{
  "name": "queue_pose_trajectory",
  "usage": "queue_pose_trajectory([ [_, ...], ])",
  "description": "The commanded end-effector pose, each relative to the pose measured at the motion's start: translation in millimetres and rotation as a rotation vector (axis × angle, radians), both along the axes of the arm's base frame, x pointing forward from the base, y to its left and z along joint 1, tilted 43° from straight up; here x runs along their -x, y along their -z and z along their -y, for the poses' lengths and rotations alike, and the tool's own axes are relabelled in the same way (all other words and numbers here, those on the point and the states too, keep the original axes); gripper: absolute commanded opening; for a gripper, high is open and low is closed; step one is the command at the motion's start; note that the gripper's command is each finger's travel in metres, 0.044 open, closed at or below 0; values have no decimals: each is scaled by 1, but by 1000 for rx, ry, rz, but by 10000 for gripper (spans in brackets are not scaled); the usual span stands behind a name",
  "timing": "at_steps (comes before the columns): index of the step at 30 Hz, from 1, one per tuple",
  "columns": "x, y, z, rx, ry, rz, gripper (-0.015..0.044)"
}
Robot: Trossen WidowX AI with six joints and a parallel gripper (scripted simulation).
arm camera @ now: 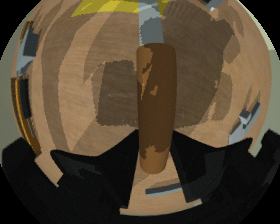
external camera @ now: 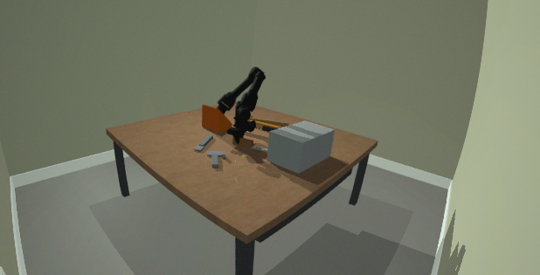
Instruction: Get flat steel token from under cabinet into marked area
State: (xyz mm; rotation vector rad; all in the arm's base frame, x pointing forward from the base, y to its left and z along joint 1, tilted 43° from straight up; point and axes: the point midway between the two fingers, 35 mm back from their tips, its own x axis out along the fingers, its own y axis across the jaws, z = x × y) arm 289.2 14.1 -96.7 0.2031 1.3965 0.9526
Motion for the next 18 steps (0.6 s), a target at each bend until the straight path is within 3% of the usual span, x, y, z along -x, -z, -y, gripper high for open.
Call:
queue_pose_trajectory([
  [1, 8, 2, 3, -3, 0, -3, 0],
  [18, 34, 10, 16, -1, 0, -4, 0],
])
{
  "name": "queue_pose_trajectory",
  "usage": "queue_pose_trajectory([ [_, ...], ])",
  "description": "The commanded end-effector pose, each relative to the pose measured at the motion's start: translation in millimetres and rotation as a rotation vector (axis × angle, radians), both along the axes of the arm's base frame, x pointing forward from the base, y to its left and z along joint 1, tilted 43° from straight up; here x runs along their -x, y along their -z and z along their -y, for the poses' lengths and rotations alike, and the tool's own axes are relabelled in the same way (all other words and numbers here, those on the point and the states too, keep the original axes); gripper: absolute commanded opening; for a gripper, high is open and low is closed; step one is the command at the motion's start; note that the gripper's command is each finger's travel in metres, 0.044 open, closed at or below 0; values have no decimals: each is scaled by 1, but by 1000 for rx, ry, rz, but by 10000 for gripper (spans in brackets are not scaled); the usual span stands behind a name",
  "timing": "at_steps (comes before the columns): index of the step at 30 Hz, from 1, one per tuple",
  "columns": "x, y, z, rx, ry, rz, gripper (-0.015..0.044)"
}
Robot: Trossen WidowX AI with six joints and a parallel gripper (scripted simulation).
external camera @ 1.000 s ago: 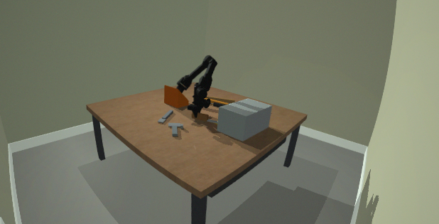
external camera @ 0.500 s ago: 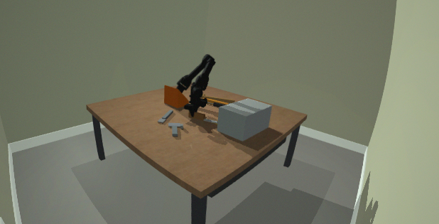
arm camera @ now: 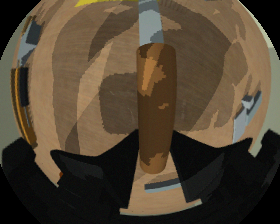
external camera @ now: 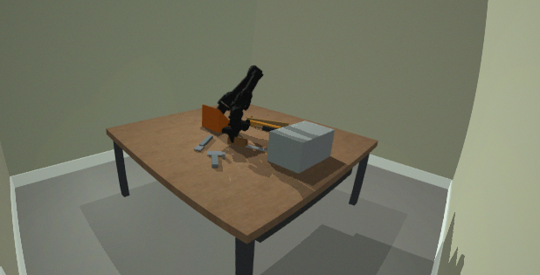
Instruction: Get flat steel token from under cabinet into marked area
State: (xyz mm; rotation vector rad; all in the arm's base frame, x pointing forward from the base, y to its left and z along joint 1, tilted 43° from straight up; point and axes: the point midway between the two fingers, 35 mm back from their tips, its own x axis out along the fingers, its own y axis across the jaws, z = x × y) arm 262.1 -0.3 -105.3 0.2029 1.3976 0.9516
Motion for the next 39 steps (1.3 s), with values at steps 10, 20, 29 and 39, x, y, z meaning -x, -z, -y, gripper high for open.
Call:
queue_pose_trajectory([
  [10, 13, 4, 7, 0, 1, -2, 0],
  [20, 12, 3, 8, -8, -41, 35, 0],
  [29, 12, 2, 9, -16, -91, 79, 0],
  [39, 11, -1, 6, -21, -119, 104, 0],
])
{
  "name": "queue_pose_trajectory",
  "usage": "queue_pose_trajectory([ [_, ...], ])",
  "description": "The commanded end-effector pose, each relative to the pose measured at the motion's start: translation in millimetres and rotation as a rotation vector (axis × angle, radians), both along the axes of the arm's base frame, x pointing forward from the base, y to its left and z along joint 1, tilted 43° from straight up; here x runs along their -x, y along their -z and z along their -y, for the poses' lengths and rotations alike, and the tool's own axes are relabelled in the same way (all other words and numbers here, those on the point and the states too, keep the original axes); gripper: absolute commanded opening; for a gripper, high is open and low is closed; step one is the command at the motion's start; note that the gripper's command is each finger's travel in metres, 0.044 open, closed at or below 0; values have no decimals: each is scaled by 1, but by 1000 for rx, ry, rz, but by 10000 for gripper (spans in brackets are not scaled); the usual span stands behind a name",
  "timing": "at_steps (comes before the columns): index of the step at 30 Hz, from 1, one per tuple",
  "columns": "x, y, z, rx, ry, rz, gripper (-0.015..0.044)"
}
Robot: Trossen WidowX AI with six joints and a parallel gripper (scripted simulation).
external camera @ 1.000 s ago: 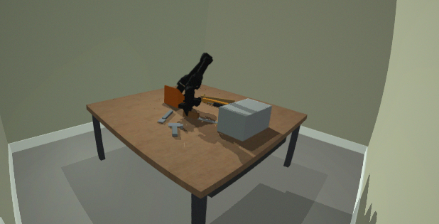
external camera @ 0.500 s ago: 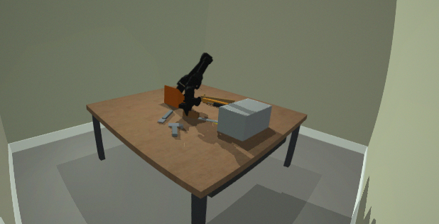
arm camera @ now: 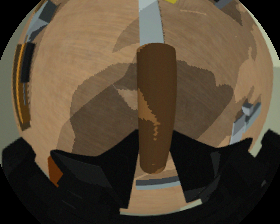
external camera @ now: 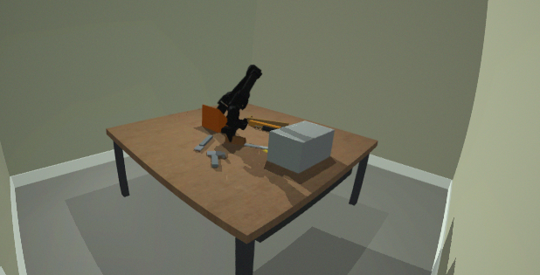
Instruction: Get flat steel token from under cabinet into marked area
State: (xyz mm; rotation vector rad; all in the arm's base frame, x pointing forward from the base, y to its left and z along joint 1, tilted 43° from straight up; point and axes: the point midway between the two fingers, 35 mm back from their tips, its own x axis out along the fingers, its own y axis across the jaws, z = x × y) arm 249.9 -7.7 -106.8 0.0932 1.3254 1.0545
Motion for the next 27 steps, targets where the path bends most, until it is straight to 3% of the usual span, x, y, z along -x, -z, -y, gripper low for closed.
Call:
queue_pose_trajectory([
  [1, -1, -3, -2, -3, -8, 12, 0],
  [27, -4, -25, -27, -8, -27, 28, 0],
])
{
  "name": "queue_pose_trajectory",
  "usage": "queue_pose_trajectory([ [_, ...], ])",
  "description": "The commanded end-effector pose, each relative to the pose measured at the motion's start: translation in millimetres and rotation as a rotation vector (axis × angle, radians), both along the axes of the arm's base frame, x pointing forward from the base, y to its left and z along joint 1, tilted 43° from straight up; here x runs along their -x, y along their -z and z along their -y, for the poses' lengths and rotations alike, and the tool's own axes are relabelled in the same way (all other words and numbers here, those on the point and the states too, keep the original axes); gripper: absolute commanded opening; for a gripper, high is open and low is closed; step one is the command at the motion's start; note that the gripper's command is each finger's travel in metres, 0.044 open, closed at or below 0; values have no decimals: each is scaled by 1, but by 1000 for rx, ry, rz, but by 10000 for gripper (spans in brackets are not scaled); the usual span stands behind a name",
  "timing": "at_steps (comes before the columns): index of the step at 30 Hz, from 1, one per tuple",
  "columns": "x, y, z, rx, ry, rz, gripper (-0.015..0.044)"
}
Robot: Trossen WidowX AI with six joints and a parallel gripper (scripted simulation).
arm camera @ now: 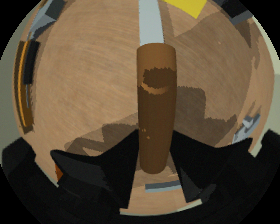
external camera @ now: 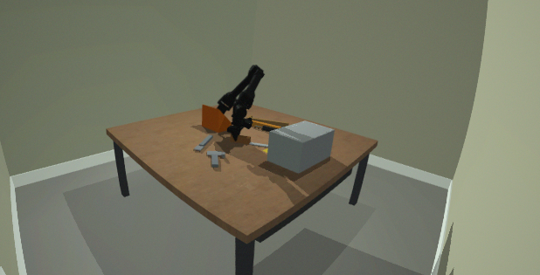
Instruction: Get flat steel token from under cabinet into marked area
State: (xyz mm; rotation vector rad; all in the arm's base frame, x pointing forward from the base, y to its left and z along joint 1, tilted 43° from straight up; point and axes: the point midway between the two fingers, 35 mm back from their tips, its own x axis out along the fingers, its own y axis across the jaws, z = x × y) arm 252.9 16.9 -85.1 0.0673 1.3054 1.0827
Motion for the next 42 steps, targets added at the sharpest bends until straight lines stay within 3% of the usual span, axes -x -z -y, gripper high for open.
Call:
queue_pose_trajectory([
  [1, -1, -4, -3, 0, 2, 6, 0],
  [42, -3, -39, -42, -4, -1, 7, 0],
])
